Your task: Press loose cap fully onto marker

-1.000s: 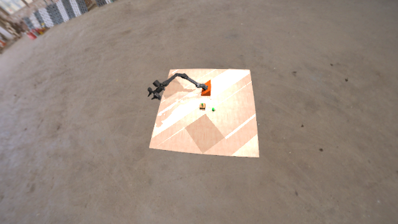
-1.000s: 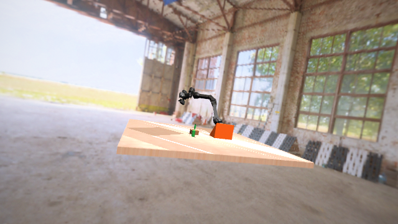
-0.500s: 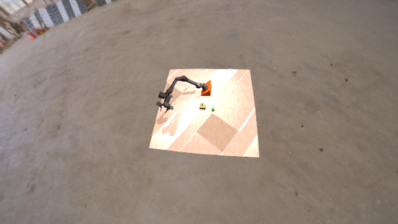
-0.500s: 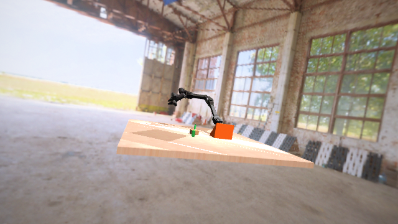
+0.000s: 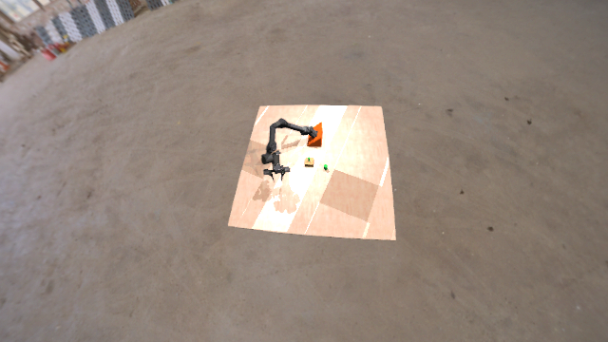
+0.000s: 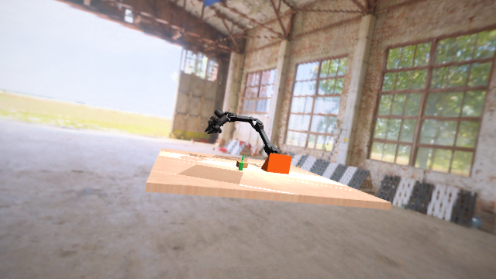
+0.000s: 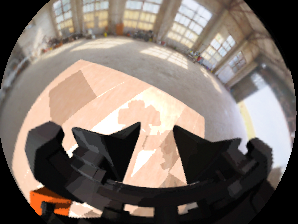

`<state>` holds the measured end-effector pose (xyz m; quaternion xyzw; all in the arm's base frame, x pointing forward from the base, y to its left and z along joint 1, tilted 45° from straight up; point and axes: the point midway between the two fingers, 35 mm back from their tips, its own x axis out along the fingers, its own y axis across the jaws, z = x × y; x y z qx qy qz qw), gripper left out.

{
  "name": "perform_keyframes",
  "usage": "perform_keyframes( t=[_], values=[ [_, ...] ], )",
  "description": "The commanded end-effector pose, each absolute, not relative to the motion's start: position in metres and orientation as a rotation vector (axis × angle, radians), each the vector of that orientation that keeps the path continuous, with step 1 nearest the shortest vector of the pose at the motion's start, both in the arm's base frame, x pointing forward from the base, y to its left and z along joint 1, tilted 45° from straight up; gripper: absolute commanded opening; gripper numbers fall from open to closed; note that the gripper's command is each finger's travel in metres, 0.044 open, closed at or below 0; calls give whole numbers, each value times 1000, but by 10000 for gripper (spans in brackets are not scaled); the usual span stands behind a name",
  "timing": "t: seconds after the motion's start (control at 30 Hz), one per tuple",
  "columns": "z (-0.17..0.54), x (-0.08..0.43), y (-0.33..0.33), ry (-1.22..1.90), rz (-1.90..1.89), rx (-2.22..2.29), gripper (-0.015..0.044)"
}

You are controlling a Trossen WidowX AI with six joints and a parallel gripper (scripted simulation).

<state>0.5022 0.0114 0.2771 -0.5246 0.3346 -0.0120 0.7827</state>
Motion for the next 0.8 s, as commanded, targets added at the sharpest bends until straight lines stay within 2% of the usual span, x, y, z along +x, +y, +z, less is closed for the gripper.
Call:
perform_keyframes(
  t=[0.0, 0.17, 0.4, 0.67, 0.77],
  values=[
    [213, 494, 49, 856, 72, -1098, 245],
    [145, 468, 92, 1019, 164, -1072, 245],
    [58, 402, 141, 1279, 225, -1093, 245],
    [-11, 297, 160, 1577, 129, -1262, 245],
    [-19, 277, 158, 1620, 87, -1314, 245]
  ],
)
